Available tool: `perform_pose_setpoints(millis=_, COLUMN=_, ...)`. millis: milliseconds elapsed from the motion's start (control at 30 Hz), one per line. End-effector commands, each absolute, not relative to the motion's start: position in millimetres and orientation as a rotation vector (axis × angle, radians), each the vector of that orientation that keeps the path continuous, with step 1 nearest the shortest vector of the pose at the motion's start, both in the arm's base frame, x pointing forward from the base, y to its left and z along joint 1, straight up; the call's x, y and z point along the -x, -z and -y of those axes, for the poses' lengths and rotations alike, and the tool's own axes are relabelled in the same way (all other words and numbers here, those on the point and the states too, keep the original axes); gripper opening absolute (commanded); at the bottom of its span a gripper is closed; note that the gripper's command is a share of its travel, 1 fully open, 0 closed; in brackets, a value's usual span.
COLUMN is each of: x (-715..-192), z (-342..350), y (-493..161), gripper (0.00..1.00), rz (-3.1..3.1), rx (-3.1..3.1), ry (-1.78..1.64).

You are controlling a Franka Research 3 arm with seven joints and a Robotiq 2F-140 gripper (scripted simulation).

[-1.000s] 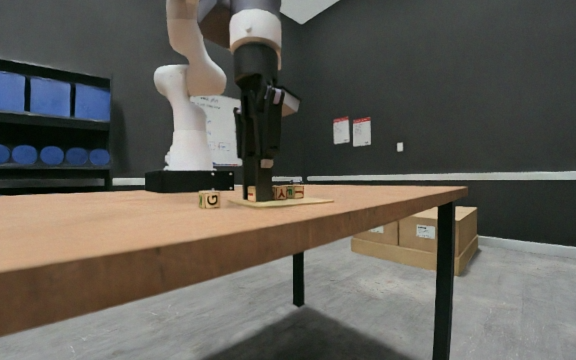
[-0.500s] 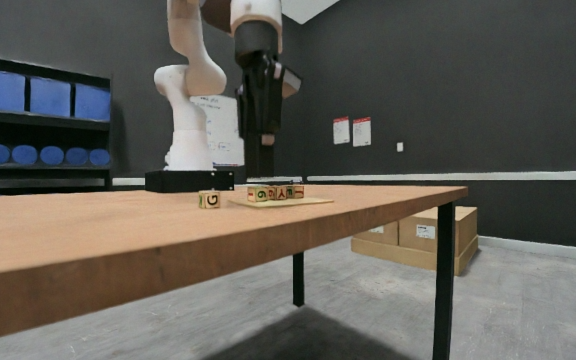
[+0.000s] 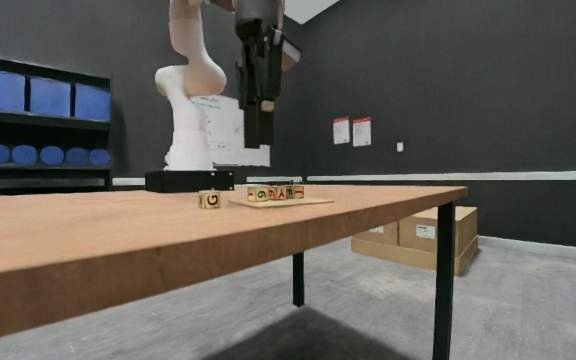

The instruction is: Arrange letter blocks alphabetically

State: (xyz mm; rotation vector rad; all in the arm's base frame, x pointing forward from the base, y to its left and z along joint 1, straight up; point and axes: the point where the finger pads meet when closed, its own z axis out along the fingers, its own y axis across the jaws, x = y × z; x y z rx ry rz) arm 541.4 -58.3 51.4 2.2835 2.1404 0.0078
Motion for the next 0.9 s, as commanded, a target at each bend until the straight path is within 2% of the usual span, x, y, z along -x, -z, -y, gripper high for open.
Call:
perform_pose_setpoints(millis=0, x=-536.0, z=58.0, y=-52.8, gripper=0.32, rz=-2.179, rx=-2.268, ry=0.007)
perform_pose_setpoints(millis=33, x=-536.0, z=58.0, y=-52.8, gripper=1.0, rz=-2.179, rx=-2.268, ry=0.007)
perform_pose_setpoints(millis=867, x=-536.0, z=58.0, y=-54.2, gripper=1.0, rz=-2.179, rx=-2.268, ry=0.007)
